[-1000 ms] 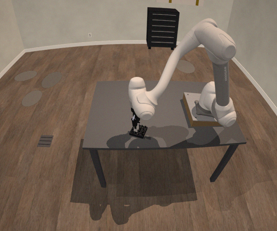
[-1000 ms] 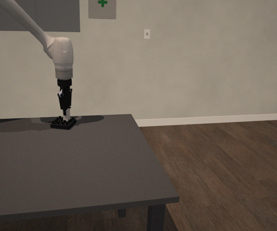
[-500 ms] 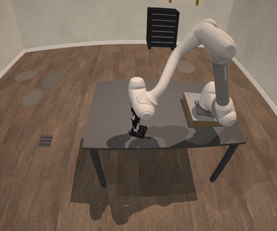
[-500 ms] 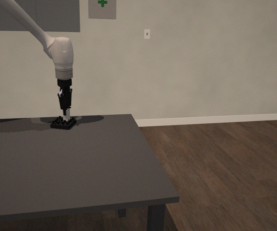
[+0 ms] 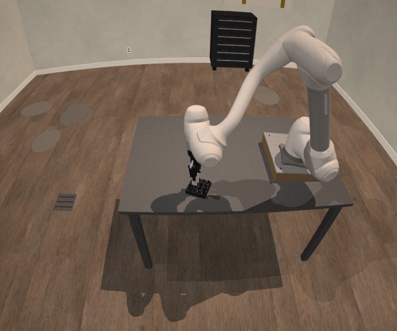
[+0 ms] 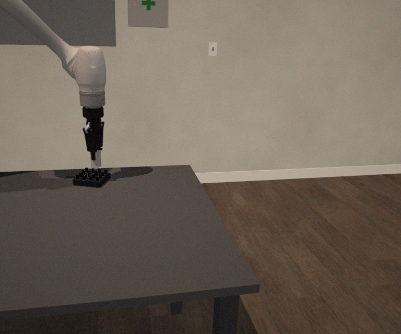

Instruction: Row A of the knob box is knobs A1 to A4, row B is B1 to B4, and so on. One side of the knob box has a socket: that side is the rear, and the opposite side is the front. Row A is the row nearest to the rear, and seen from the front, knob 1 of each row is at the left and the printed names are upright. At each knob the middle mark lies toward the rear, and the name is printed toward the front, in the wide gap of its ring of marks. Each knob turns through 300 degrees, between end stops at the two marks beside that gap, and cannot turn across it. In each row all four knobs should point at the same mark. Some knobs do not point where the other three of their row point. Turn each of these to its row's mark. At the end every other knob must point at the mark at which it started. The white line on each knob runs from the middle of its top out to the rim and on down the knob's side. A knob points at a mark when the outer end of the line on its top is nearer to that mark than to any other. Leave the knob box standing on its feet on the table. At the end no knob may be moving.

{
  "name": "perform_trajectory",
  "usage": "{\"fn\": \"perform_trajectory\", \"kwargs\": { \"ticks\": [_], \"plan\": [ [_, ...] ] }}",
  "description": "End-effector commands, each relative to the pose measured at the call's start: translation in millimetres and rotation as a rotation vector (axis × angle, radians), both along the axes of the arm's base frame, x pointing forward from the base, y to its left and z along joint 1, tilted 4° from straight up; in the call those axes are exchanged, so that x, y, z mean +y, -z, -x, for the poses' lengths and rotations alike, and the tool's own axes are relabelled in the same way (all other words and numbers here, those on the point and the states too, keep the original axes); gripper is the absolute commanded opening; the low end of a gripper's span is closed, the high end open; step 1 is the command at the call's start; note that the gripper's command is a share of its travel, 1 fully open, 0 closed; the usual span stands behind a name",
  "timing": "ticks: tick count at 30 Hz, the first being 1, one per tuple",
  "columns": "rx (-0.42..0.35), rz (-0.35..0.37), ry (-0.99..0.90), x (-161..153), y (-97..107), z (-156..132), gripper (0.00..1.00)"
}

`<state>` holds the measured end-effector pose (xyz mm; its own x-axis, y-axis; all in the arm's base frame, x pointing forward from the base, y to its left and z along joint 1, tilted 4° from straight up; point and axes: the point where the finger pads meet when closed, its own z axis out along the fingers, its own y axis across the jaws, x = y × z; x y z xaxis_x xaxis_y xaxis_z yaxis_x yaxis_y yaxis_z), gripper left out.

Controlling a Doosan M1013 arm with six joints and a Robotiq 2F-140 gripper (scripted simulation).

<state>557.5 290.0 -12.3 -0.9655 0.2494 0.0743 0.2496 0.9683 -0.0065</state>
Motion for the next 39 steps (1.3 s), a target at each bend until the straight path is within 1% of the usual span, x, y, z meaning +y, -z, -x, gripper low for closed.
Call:
{"fn": "perform_trajectory", "kwargs": {
  "ticks": [1, 7, 23, 26, 29, 32, 34, 36, 39],
  "plan": [
    [0.000, 0.000, 0.000, 0.0, -3.7, -0.3, 0.12],
    [0.000, 0.000, 0.000, -0.1, -11.7, -0.8, 0.12],
    [0.000, -0.001, -0.013, -0.1, -12.0, -0.9, 0.12],
    [-0.001, -0.007, -0.087, -0.1, -12.9, -0.9, 0.12],
    [-0.003, -0.018, -0.236, -0.1, -14.5, -1.1, 0.12],
    [-0.004, -0.026, -0.345, -0.1, -15.7, -1.1, 0.12],
    [-0.004, -0.026, -0.345, -0.1, -15.7, -1.1, 0.12],
    [-0.006, -0.035, -0.478, 0.0, -17.2, -1.3, 0.12],
    [-0.007, -0.043, -0.580, 0.0, -18.4, -1.3, 0.12]
  ]
}}
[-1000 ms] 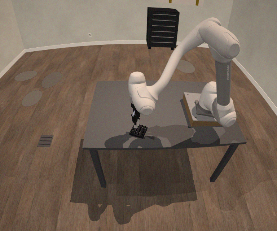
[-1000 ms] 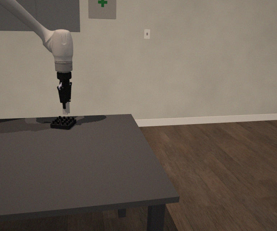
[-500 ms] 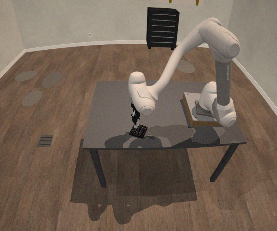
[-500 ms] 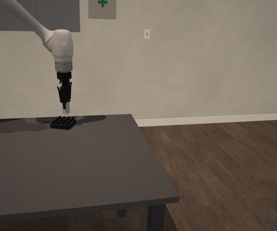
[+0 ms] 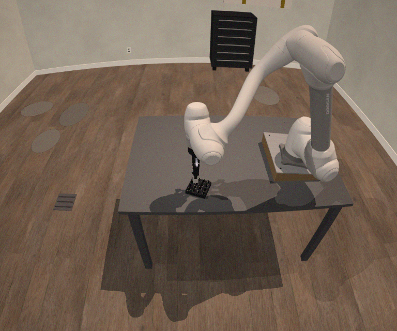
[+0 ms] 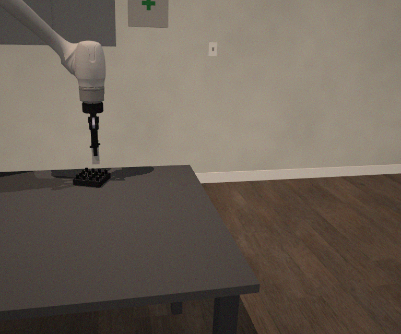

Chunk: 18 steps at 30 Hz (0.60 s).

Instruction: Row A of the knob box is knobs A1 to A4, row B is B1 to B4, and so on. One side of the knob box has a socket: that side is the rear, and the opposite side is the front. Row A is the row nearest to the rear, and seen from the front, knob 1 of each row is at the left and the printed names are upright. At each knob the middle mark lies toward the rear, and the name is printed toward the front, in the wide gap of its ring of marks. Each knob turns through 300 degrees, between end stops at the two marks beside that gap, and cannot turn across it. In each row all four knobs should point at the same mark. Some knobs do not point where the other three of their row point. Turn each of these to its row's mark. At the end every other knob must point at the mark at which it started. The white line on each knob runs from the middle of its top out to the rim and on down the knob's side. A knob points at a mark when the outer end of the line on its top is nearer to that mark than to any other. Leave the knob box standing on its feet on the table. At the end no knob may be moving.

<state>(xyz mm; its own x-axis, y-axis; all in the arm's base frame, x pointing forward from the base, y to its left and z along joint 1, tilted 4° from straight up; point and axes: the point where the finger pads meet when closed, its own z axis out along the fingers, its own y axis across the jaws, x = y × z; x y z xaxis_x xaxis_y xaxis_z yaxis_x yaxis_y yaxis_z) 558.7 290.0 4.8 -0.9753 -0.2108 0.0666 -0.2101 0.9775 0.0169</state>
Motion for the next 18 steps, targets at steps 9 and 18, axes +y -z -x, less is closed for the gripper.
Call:
{"fn": "perform_trajectory", "kwargs": {
  "ticks": [9, 18],
  "plan": [
    [0.001, -0.042, -0.459, 0.1, -5.2, -0.3, 0.12],
    [-0.001, -0.064, -0.772, 0.2, -8.7, -0.6, 0.12]
  ]
}}
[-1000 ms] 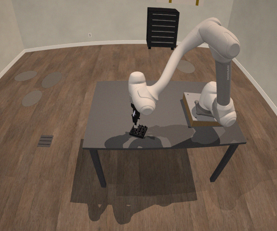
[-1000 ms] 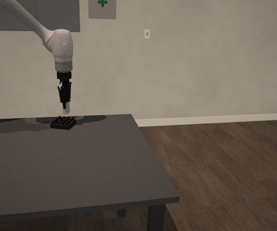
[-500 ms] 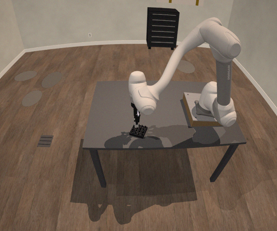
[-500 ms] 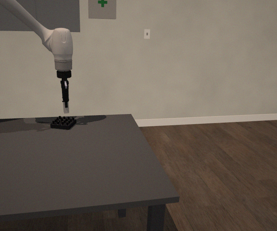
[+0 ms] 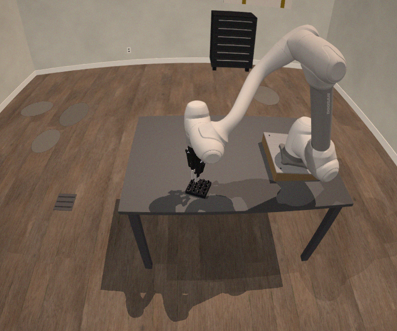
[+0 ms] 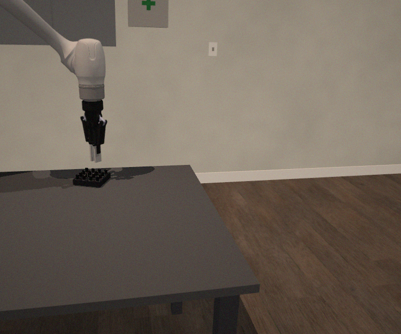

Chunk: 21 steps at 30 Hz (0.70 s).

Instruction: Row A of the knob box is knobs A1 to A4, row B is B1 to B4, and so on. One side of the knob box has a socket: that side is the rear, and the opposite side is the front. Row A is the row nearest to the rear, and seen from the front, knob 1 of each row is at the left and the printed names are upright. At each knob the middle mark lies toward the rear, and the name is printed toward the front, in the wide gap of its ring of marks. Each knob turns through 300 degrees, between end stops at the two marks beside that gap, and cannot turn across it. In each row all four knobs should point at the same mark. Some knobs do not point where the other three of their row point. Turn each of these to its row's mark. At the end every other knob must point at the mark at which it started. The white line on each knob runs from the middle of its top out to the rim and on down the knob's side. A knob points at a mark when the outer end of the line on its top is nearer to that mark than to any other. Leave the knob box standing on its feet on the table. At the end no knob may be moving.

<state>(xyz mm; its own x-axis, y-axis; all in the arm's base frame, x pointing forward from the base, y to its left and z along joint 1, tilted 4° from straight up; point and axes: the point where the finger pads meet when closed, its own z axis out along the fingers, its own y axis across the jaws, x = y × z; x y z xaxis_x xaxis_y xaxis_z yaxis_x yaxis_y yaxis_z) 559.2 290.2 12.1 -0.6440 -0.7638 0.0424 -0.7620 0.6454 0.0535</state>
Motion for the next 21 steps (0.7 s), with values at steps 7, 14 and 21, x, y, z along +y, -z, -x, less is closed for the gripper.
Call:
{"fn": "perform_trajectory", "kwargs": {
  "ticks": [7, 14, 21],
  "plan": [
    [0.002, -0.037, -0.383, 0.0, -4.3, -0.3, 0.12],
    [0.001, -0.052, -0.600, 0.1, -6.8, -0.4, 0.12],
    [0.000, -0.057, -0.665, 0.1, -7.5, -0.4, 0.12]
  ]
}}
